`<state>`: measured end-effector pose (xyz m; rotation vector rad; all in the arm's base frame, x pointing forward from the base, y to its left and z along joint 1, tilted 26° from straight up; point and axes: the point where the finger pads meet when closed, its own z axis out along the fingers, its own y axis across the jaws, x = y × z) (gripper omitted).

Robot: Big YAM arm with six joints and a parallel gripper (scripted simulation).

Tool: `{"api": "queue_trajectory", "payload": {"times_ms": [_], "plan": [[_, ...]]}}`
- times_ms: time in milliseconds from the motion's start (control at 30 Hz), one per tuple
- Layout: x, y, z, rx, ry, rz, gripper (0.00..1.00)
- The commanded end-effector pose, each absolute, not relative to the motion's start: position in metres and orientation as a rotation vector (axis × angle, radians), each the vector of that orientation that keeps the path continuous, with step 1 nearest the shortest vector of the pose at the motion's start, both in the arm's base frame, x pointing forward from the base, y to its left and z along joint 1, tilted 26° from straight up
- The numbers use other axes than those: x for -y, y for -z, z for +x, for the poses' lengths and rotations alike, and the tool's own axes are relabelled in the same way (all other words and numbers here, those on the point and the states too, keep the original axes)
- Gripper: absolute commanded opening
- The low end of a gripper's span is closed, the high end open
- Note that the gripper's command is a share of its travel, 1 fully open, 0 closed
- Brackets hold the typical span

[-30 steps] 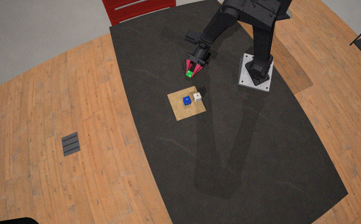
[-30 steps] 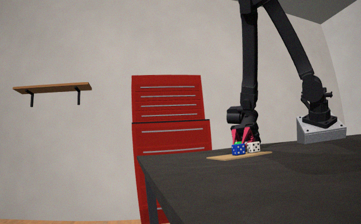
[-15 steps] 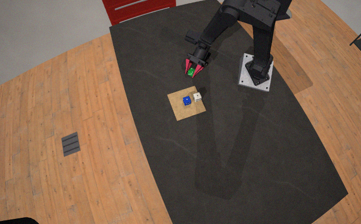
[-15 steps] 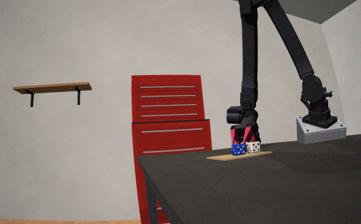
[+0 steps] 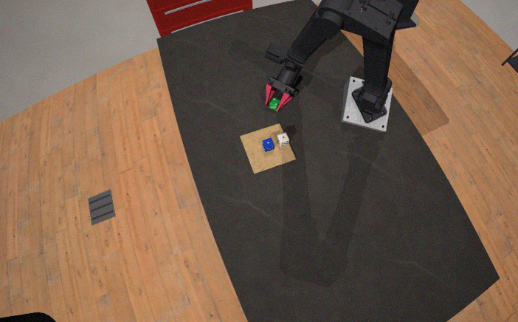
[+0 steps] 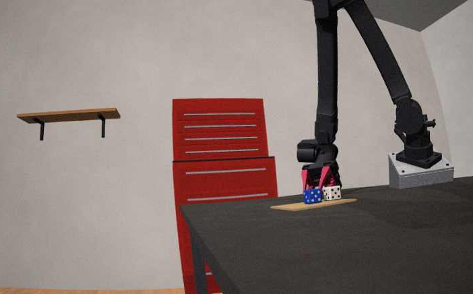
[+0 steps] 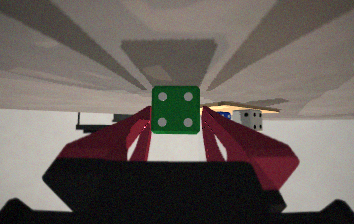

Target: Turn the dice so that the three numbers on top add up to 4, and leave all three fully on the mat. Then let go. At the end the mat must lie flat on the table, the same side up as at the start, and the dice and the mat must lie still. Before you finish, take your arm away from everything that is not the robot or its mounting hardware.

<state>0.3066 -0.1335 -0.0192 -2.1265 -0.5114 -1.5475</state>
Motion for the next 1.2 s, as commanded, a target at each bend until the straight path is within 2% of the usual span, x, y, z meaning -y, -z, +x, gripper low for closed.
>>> {"api": "queue_trajectory", "payload": {"times_ms": [0, 1167], "plan": [[0.1297, 0.0201, 0.3050, 0.505, 1.545, -2.120, 0.45], [0.1364, 0.0186, 0.3005, 0.491, 1.555, -2.129, 0.45]]}}
